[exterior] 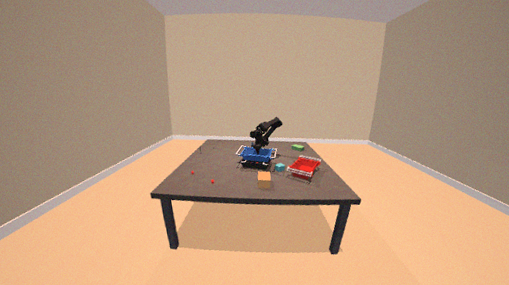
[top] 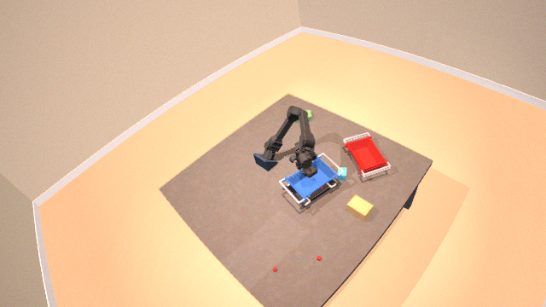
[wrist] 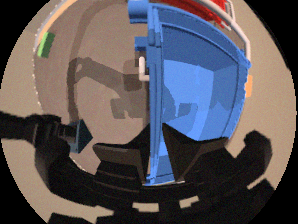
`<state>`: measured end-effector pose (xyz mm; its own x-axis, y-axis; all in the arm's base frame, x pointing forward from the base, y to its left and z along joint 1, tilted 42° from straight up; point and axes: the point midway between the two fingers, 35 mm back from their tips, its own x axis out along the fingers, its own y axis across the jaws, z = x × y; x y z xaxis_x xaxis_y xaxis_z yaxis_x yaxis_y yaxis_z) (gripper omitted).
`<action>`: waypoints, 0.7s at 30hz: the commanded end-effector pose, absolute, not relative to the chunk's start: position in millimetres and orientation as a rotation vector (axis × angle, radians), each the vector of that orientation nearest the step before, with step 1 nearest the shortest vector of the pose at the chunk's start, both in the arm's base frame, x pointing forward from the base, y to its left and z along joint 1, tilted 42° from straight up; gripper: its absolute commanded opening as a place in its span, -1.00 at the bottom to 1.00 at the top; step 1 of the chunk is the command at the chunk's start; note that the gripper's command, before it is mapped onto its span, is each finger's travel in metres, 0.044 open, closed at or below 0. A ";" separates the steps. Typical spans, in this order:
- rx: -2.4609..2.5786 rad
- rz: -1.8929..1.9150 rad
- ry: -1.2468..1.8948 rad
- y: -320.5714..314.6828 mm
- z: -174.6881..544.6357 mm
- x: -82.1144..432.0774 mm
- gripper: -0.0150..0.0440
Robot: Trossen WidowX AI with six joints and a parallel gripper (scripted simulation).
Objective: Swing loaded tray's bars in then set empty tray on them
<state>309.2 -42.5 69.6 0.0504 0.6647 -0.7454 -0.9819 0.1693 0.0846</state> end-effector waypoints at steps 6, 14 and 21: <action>-0.498 1.364 0.786 -38.5 63.4 303.6 0.11; -0.498 1.364 0.786 -38.5 63.4 303.6 0.50; -0.498 1.364 0.786 -38.5 63.4 303.6 0.85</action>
